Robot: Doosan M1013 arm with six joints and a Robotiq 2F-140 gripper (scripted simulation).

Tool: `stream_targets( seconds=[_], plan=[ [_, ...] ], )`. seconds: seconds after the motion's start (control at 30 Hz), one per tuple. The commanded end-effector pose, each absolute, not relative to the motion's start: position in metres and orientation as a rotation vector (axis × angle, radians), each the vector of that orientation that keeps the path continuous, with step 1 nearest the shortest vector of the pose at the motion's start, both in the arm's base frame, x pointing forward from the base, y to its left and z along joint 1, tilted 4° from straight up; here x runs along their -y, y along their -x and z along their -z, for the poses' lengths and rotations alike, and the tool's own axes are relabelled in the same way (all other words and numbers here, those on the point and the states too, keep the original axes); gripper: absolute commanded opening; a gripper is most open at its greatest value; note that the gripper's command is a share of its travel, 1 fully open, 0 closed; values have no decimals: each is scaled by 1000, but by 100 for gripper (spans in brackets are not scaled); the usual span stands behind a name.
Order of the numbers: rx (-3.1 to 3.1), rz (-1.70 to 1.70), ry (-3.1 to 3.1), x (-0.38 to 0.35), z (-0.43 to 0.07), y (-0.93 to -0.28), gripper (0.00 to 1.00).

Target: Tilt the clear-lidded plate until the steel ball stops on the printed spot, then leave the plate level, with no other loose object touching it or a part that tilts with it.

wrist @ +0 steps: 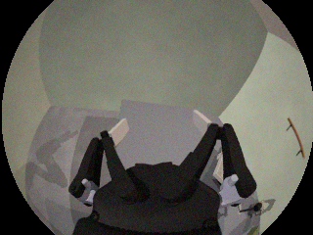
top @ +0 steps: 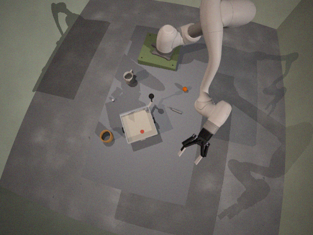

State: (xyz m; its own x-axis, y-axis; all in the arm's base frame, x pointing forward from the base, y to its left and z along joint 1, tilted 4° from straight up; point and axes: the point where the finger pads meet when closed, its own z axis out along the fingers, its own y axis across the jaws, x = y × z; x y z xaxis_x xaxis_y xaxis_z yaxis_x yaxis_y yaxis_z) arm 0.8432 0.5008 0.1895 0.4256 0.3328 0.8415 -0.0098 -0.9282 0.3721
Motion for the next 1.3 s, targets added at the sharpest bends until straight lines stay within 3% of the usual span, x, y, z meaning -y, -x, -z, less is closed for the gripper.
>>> stream_targets(
  seconds=[0.0,0.63,1.03,1.1,1.13,1.27],
  plan=[
    [-278,-1504,-2364,-501,-190,-843,100],
    [-256,-1494,-2371,-493,-190,-843,100],
    [545,-1107,-2520,-285,-177,-803,100],
    [545,-1107,-2520,-285,-177,-803,100],
    [697,-1023,-2527,-243,-173,-784,100],
    [1014,-837,-2523,-196,-165,-749,100]
  ],
)
